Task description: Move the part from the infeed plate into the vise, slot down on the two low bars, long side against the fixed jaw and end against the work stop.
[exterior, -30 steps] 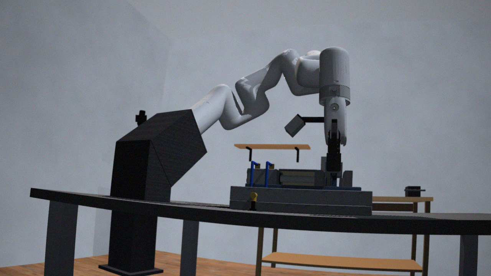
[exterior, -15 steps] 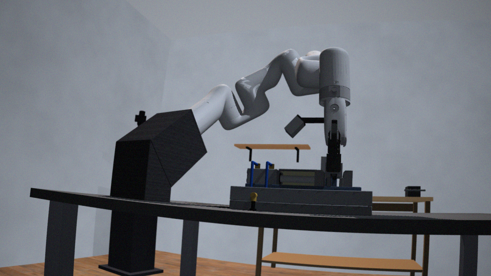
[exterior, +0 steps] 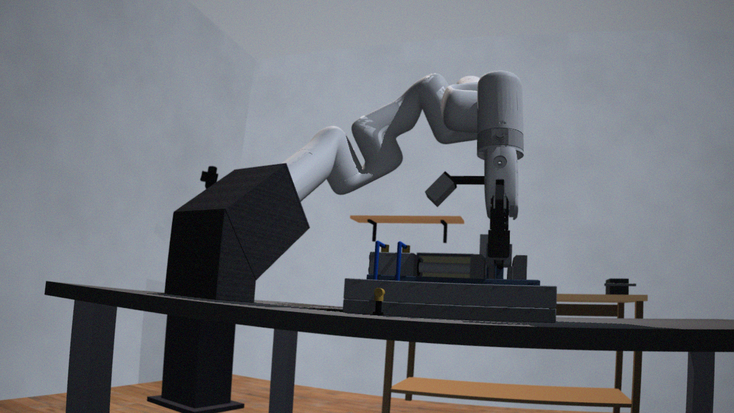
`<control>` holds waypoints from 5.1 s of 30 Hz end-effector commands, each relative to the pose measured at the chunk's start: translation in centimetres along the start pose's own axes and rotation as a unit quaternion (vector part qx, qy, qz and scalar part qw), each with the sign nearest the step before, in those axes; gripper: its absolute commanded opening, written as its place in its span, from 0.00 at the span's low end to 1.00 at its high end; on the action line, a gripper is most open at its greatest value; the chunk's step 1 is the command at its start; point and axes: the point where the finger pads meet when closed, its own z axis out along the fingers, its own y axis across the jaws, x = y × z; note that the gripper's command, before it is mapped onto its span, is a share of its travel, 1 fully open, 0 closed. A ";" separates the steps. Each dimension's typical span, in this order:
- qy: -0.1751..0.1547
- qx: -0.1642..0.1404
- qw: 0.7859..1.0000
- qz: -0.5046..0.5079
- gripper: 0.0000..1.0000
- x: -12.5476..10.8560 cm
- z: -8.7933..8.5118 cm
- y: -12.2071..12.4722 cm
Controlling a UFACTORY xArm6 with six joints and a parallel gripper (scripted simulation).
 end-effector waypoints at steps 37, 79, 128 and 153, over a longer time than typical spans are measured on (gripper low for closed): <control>-0.002 0.001 1.000 -0.001 0.00 -0.3 -0.2 0.0; -0.002 0.001 1.000 0.000 0.00 -0.3 0.0 0.0; -0.002 0.001 1.000 0.000 0.81 -0.3 0.1 0.0; -0.002 0.001 1.000 -0.001 0.81 -0.3 -1.0 0.0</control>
